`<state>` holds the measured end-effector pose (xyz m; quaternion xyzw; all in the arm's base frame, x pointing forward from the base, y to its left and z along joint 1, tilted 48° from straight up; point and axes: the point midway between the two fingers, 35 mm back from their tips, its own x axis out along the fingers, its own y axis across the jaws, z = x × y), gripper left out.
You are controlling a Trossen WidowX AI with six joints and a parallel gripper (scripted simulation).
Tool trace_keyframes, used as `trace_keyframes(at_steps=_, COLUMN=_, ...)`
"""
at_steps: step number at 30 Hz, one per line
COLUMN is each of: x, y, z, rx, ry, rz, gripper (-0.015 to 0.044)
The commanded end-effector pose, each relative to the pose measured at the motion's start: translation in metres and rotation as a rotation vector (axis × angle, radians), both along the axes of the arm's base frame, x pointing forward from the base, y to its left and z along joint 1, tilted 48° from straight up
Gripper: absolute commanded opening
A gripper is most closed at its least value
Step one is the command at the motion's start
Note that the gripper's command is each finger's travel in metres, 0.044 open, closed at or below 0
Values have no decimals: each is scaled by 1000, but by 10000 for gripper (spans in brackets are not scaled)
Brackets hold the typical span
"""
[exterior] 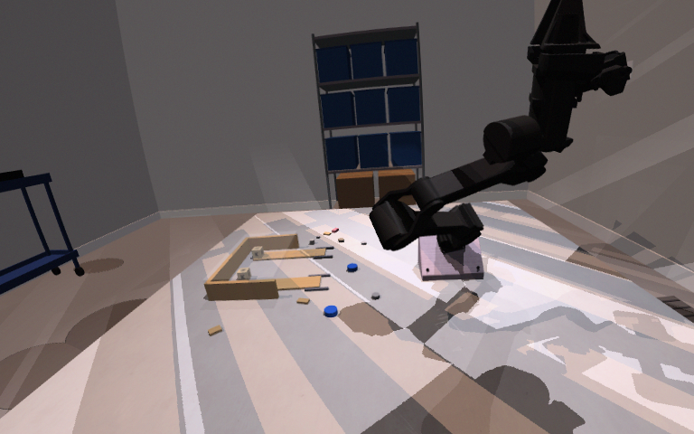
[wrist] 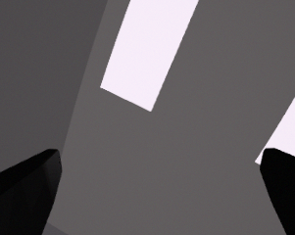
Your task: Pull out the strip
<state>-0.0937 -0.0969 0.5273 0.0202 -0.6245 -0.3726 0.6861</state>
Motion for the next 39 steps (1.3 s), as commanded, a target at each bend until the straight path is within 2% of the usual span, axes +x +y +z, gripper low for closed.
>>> trace_keyframes(at_steps=1, x=-1, y=-1, z=-1, rx=3, ry=-3, rz=1, gripper=400)
trace_keyframes(at_steps=10, x=-39, y=-77, z=-41, rx=204, ry=-95, rz=82, gripper=400)
trace_keyframes(at_steps=18, x=-22, y=-162, z=-96, rx=443, ry=-95, rz=243, gripper=400)
trace_keyframes(at_steps=26, x=38, y=-228, z=-166, rx=698, ry=41, rz=385, gripper=400)
trace_keyframes(at_steps=30, x=84, y=-250, z=-204, rx=809, ry=162, rz=490, gripper=400)
trace_keyframes(at_steps=39, x=209, y=-253, z=-296, rx=999, ry=522, rz=778, gripper=400)
